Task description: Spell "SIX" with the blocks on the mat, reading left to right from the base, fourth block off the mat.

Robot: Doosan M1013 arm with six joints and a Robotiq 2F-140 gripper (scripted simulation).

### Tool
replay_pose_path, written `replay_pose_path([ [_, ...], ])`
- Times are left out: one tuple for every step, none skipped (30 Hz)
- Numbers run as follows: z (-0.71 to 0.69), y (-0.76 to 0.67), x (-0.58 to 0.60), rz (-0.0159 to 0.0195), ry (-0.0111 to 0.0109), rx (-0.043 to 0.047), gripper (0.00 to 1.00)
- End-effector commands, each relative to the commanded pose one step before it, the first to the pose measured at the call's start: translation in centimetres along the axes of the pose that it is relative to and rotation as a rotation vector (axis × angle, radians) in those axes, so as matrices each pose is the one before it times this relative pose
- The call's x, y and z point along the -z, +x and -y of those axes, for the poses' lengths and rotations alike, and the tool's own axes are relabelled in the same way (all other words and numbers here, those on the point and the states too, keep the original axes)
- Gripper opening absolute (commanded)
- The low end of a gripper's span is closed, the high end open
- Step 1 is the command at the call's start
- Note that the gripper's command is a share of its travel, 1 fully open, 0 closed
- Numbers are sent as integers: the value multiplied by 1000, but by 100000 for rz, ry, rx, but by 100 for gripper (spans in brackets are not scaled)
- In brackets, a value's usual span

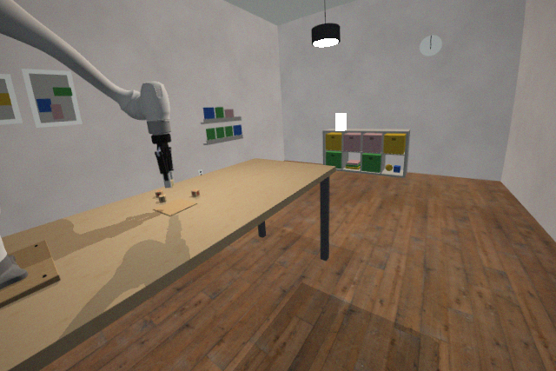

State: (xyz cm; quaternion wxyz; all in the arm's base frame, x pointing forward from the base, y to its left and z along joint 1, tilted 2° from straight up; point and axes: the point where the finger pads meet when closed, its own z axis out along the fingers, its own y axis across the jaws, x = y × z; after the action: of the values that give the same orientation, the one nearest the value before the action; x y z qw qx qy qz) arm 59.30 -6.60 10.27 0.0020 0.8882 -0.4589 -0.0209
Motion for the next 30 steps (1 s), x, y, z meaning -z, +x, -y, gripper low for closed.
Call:
replay_pose_path([
  [-471, 798, 140, 50, 40, 13911, 16],
  [-111, 135, 2, -1, -1, 3171, 16],
  [-116, 131, 2, -1, -1, 3168, 16],
  [0, 0, 0, 0, 0, 0, 16],
  [0, 0, 0, 0, 0, 0, 16],
  [-278, 292, 4, -2, -2, 7319, 16],
  [-124, 111, 2, -1, -1, 3014, 16],
  [-137, 115, 2, -1, -1, 3249, 16],
  [-139, 108, 2, -1, -1, 3190, 16],
  [-142, 103, 2, -1, -1, 3169, 16],
  [-147, 99, 2, -1, -1, 3201, 16],
  [-147, 92, 2, -1, -1, 3143, 16],
  [-152, 88, 2, -1, -1, 3174, 16],
  [-152, 81, 1, 0, -1, 3117, 16],
  [-163, 80, 2, 0, -1, 3270, 16],
  [-158, 70, 1, 0, -1, 3119, 16],
  [-164, 67, 1, 0, -1, 3196, 16],
  [-167, 61, 1, 0, -1, 3201, 16],
  [-166, 54, 1, 0, -1, 3150, 16],
  [-170, 49, 1, 0, -1, 3196, 16],
  [0, 0, 0, 0, 0, 0, 16],
  [0, 0, 0, 0, 0, 0, 16],
  [-290, 72, 2, 0, -2, 5378, 16],
  [-205, 39, 1, 0, -2, 3759, 16],
  [-121, 18, 1, 0, -1, 2201, 16],
  [-50, 6, 0, 0, 0, 915, 16],
  [-9, 1, 0, 0, 0, 157, 16],
  [-8, 1, 0, 0, 0, 145, 16],
  [0, 0, 0, 0, 0, 0, 16],
  [0, 0, 0, 0, 0, 0, 16],
])
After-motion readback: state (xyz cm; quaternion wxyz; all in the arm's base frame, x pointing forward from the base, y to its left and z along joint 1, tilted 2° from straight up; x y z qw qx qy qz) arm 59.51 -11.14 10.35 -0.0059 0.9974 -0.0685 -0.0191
